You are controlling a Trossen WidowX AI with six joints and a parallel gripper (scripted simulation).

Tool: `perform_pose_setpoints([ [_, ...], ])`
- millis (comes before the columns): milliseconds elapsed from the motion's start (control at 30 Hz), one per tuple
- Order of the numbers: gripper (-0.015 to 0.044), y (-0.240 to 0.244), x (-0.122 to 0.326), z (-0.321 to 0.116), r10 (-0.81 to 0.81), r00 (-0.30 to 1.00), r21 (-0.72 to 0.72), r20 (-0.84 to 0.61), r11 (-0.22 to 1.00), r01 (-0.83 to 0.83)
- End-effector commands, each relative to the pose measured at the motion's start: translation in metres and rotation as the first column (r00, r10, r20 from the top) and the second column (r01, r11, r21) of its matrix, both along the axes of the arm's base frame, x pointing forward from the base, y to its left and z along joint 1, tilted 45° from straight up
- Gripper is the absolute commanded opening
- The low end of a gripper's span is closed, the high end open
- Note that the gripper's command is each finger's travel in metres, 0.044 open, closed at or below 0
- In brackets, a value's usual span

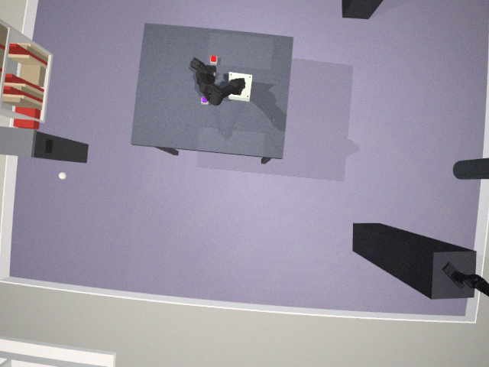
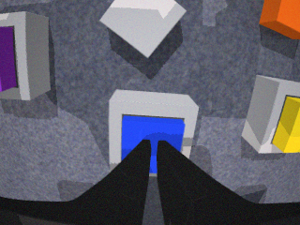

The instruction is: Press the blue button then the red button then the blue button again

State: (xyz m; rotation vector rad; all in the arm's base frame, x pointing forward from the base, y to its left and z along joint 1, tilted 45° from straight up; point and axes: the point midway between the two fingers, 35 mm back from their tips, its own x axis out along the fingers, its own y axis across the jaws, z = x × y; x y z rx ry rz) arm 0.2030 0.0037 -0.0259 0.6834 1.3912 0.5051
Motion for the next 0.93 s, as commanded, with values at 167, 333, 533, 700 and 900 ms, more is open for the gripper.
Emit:
perform_pose_setpoints([
  [167,0.0020,-0.022,-0.005,0.023,-0.002,1.000,0.004,-0.006,1.000,0.002],
  [333,0.0125,-0.011,0.024,0.061,-0.005,1.000,-0.014,-0.010,1.000,0.005],
  [533,0.0283,0.037,0.053,0.154,-0.007,1.000,-0.012,-0.005,1.000,0.007],
  [700,0.0400,0.070,0.046,0.209,-0.002,1.000,0.010,-0.003,1.000,0.002],
  [900,0.0400,0.070,0.046,0.209,-0.002,1.000,0.010,-0.003,1.000,0.002],
])
